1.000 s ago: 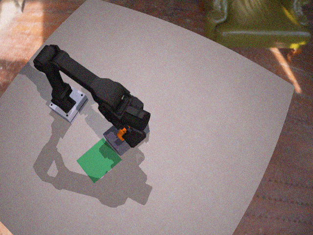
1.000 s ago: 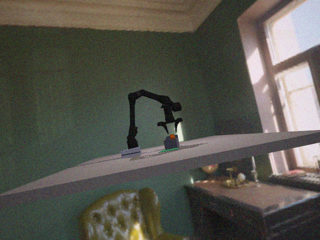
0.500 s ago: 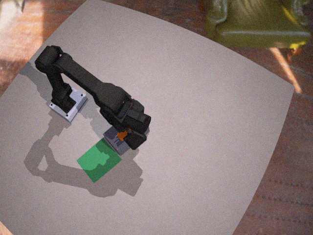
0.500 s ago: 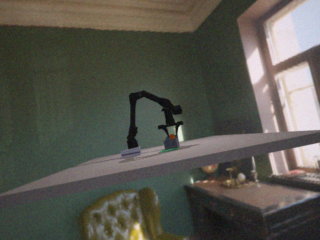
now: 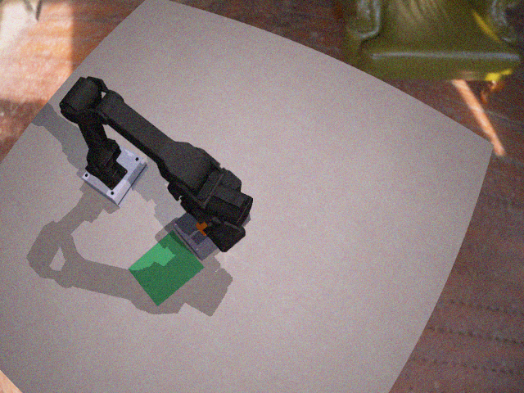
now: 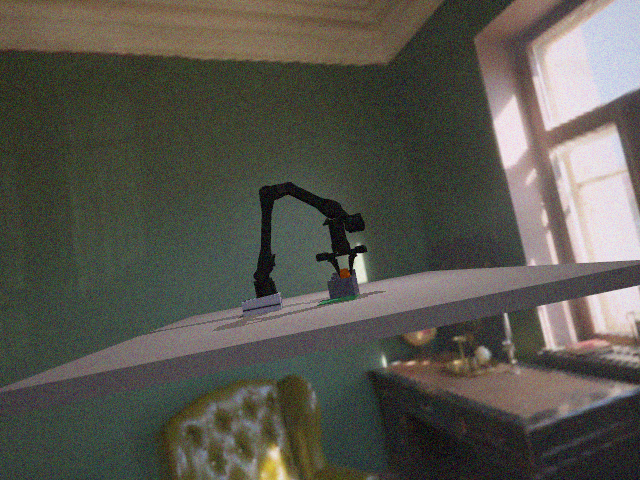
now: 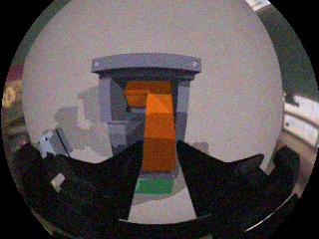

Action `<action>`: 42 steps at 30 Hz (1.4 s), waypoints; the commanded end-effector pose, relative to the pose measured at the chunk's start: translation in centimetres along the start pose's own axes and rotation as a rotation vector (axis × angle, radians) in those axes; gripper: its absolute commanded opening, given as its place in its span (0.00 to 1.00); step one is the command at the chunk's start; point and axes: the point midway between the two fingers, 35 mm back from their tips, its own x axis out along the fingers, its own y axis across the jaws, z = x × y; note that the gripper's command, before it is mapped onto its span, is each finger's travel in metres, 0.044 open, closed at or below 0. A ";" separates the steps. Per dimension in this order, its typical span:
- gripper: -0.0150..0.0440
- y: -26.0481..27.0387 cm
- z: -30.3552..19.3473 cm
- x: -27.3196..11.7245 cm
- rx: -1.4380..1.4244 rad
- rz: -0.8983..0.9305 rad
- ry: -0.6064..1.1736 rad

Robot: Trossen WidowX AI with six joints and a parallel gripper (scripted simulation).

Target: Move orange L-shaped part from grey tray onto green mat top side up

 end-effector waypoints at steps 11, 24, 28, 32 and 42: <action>0.26 0.0 0.0 0.0 0.000 0.000 0.000; 0.25 0.0 0.0 -1.0 -0.001 0.001 0.002; 0.25 0.0 0.0 -1.7 -0.001 0.002 0.003; 0.25 0.1 -0.1 -2.3 -0.002 0.002 0.004; 0.25 0.1 -0.1 -3.9 -0.002 0.003 0.005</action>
